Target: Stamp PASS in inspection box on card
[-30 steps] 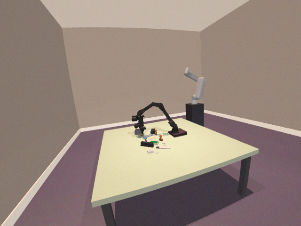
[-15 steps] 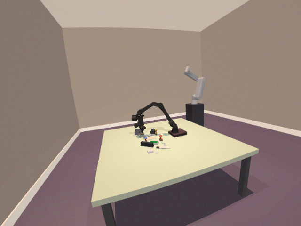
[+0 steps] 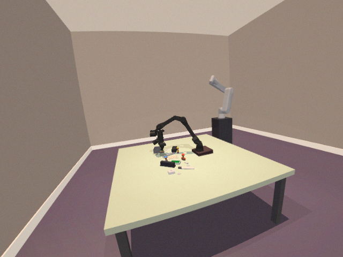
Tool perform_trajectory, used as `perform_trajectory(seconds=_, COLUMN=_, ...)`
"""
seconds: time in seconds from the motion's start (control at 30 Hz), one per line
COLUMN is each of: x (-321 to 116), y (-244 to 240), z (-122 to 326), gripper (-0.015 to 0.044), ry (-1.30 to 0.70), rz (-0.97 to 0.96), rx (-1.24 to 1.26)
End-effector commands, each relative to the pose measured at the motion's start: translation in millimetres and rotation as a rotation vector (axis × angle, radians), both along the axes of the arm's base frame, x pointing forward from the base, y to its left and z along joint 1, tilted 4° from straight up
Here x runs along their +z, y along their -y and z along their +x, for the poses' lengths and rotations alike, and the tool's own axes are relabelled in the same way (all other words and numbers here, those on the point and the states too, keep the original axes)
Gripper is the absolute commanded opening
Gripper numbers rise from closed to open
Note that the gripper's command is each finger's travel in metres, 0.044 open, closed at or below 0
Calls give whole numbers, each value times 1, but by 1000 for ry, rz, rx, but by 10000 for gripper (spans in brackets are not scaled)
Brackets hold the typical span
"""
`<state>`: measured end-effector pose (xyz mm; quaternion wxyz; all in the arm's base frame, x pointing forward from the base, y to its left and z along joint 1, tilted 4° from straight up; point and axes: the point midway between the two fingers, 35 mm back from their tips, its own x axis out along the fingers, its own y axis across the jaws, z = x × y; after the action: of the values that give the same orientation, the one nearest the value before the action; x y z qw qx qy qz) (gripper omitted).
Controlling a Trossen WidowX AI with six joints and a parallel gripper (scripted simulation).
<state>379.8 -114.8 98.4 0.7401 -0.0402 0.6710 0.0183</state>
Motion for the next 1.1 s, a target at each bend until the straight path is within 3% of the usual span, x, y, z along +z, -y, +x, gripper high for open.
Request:
perform_trajectory(seconds=0.0, x=2, y=0, z=0, gripper=0, ry=1, rz=2, rx=2)
perform_trajectory(seconds=1.07, x=18, y=0, z=-2, gripper=0, ry=1, rz=2, rx=2)
